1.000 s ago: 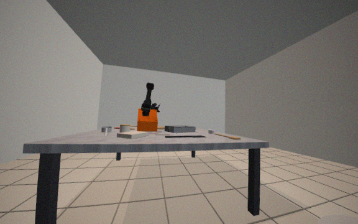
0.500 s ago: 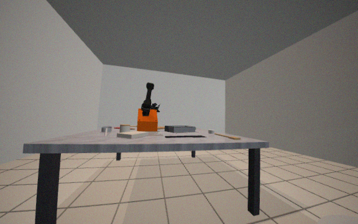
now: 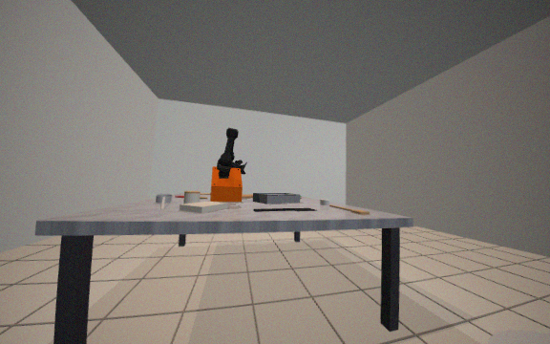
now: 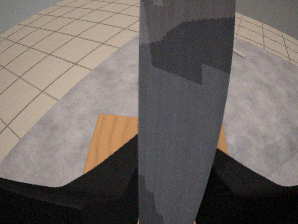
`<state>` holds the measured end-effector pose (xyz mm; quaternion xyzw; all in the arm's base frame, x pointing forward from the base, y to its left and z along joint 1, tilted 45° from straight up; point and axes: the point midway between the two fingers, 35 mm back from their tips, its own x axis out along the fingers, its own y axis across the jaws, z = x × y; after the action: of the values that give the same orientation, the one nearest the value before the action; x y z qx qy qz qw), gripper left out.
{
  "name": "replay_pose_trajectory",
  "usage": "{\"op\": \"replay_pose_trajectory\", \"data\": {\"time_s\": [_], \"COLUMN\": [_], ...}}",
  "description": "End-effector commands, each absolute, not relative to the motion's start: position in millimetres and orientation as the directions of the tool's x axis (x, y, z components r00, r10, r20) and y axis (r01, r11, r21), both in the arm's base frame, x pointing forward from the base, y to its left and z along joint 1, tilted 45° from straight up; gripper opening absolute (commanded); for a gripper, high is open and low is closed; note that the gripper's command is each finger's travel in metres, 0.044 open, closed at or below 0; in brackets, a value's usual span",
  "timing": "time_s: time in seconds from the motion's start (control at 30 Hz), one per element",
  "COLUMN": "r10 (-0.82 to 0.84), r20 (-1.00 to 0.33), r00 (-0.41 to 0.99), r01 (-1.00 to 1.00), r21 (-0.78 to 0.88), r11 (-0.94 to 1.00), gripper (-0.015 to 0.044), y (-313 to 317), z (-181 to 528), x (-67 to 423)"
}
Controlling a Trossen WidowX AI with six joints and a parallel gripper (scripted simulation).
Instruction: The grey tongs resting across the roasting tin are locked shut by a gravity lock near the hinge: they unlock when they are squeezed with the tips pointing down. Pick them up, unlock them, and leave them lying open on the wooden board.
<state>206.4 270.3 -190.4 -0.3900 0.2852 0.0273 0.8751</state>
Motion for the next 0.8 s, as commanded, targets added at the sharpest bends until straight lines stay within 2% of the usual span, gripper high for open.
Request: {"op": "replay_pose_trajectory", "data": {"time_s": [0.0,0.77], "r10": [-0.205,-0.428], "r20": [-0.562,-0.729], "r00": [0.801,0.534], "r01": [-0.277,-0.309], "r21": [-0.653,-0.639], "r11": [0.705,0.704], "gripper": [-0.015,-0.015], "y": [276,268], "z": [-197,-229], "x": [212,230]}}
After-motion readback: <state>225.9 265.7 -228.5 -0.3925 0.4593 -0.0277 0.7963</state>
